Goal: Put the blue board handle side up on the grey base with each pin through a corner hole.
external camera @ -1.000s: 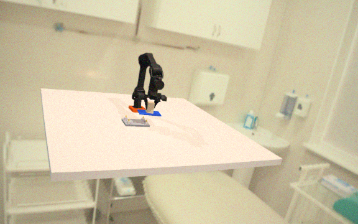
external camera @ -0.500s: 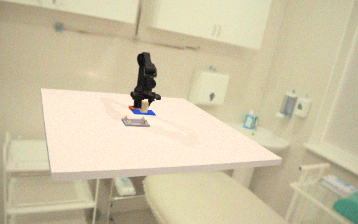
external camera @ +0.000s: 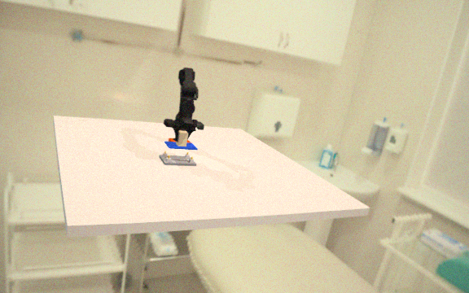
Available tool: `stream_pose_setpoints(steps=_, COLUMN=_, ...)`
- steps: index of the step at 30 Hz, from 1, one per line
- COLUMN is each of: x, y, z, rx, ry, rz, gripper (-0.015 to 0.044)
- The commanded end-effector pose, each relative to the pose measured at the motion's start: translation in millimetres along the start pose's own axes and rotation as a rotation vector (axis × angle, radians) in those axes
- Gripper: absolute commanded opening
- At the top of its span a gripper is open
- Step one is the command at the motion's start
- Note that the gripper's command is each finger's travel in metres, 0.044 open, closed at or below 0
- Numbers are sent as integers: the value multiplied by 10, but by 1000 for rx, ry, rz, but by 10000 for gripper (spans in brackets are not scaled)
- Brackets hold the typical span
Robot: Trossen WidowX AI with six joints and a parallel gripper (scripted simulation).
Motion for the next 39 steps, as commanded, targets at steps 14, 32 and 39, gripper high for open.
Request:
stream_pose_setpoints(steps=14, x=-39, y=3, z=3, rx=5, ry=0, rz=0, gripper=0)
stream_pose_setpoints(steps=32, x=-235, y=-8, z=-45, rx=22, ry=0, rz=0, gripper=0)
stream_pose_setpoints(steps=39, x=-312, y=-6, z=-32, rx=21, ry=0, rz=0, gripper=0)
Point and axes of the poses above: the point midway between the two fingers, 35 mm back from their tips, its own x axis back along the fingers, its own z axis across the jaws, y = z × x, the point moved 10 cm from there along x, back along the fingers, and after that the axes turned 6 degrees about -x, right-handed, at the moved point
